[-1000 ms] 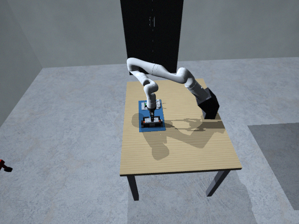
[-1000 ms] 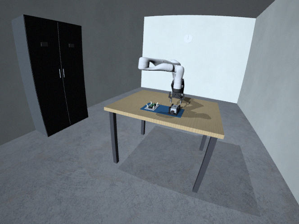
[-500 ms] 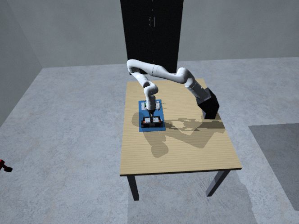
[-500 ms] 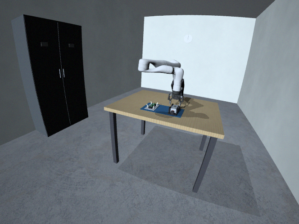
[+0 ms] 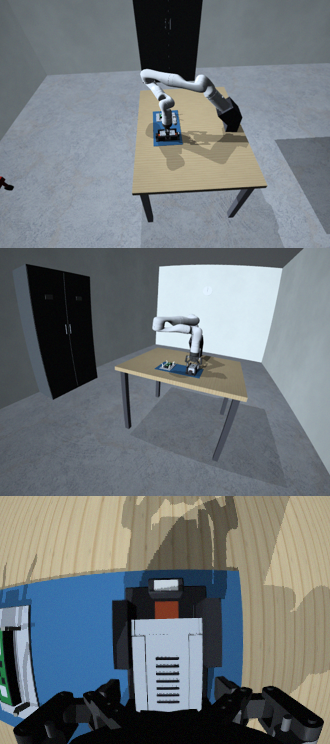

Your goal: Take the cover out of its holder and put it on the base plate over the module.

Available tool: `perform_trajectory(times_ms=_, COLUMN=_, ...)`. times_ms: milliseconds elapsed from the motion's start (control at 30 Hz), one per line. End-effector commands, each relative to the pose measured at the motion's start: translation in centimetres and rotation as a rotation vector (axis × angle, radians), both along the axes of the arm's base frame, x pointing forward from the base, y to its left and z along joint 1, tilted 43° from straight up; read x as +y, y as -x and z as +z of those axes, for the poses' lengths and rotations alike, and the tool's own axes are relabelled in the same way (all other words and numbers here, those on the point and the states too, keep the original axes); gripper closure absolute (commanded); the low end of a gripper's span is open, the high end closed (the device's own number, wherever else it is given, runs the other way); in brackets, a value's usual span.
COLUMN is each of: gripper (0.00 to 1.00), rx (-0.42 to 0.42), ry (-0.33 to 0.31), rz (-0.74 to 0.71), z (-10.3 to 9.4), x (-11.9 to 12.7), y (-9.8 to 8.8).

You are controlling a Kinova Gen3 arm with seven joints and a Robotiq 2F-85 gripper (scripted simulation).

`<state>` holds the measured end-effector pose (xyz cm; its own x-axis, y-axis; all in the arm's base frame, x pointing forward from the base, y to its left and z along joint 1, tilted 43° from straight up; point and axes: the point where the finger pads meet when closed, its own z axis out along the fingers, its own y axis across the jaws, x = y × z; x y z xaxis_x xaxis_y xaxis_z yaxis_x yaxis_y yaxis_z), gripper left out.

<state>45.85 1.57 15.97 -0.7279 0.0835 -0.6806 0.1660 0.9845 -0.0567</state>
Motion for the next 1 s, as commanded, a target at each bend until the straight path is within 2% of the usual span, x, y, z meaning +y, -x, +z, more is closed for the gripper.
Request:
perform_trajectory(times_ms=0, gripper=0.0, rx=0.003, ry=-0.002, rz=0.0, z=-0.34, x=0.02, y=-0.16)
perform_trajectory(times_ms=167, gripper=0.0, rx=0.004, ry=-0.003, rz=0.001, z=-0.86, x=-0.04, y=-0.6)
perform_trajectory(times_ms=967, gripper=0.0, rx=0.004, ry=-0.003, rz=0.001, z=-0.7, x=-0.01, y=-0.45)
